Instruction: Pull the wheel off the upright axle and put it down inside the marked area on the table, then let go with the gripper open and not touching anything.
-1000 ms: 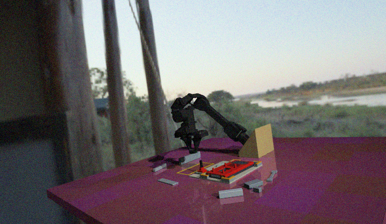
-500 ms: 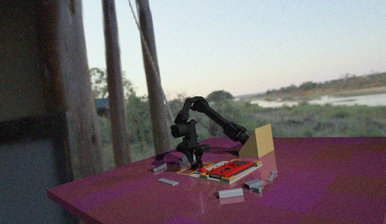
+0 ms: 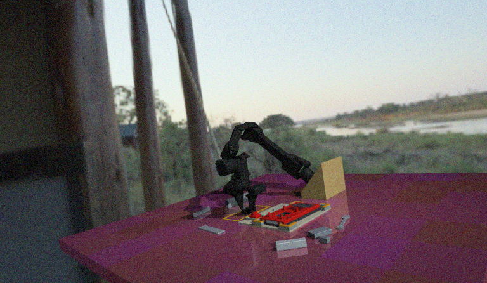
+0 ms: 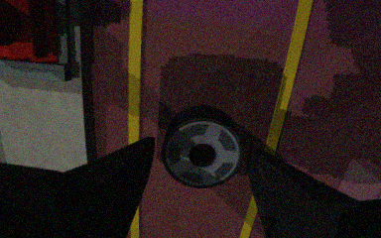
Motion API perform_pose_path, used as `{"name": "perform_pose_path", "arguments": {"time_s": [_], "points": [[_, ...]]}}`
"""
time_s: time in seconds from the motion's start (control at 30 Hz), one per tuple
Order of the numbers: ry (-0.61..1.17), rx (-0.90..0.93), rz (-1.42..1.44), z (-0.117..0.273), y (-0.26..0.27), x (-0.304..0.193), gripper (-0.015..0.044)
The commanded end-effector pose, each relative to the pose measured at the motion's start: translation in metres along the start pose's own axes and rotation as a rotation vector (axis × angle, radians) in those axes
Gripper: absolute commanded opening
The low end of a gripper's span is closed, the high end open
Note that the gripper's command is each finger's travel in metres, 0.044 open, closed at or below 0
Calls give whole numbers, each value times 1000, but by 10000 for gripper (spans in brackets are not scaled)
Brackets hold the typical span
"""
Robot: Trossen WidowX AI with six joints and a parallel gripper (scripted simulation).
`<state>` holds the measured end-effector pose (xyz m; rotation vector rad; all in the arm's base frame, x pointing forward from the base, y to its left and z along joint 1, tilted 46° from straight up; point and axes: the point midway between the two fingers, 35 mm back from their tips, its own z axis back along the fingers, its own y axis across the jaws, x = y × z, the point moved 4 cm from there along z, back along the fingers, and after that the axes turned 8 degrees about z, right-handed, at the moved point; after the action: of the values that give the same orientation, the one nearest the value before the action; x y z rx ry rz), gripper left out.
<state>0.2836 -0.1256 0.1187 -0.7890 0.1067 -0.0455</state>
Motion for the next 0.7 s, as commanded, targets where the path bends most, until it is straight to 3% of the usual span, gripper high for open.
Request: {"name": "perform_pose_path", "arguments": {"time_s": [0.0, 0.27, 0.43, 0.67], "points": [[-2, 1, -4, 9, 0, 1, 300], [-4, -2, 0, 59, 1, 0, 300], [-10, 11, 7, 74, 24, -25, 431], [1, 2, 5, 104, 49, -74, 440]]}}
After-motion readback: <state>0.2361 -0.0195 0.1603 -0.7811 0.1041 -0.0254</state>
